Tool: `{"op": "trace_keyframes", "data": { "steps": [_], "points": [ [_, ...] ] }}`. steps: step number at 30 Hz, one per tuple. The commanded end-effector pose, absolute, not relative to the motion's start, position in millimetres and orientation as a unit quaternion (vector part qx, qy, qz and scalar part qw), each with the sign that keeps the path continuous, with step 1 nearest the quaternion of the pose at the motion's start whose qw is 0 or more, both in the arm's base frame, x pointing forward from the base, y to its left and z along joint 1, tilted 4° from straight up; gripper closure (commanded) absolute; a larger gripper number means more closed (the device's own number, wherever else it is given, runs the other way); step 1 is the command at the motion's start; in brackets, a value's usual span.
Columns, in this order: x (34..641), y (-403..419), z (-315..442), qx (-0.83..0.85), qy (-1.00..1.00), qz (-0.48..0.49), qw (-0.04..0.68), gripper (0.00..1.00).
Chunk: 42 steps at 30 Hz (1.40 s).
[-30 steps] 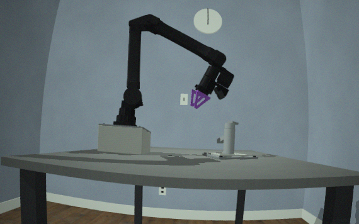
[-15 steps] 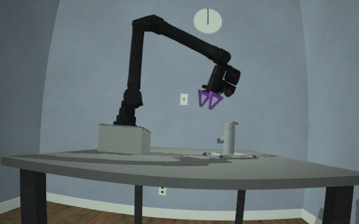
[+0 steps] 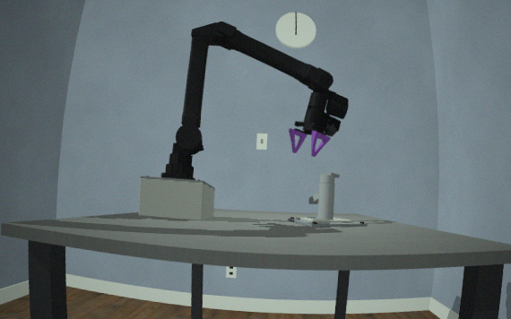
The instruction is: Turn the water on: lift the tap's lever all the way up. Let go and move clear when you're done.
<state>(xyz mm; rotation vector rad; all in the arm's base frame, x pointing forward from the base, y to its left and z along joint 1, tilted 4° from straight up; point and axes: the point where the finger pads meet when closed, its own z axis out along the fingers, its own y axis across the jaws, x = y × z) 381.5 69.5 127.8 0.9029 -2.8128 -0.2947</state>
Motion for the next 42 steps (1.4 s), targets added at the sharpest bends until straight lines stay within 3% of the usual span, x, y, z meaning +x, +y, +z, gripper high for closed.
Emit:
{"op": "trace_keyframes", "data": {
  "steps": [1,33,42],
  "points": [
    [403,77,136,0.334,-0.935,-0.096,0.063,0.0],
    [461,78,140,0.459,-0.887,-0.055,-0.005,0.0],
    [501,80,146,0.537,-0.842,-0.018,-0.044,0.0]
  ]
}}
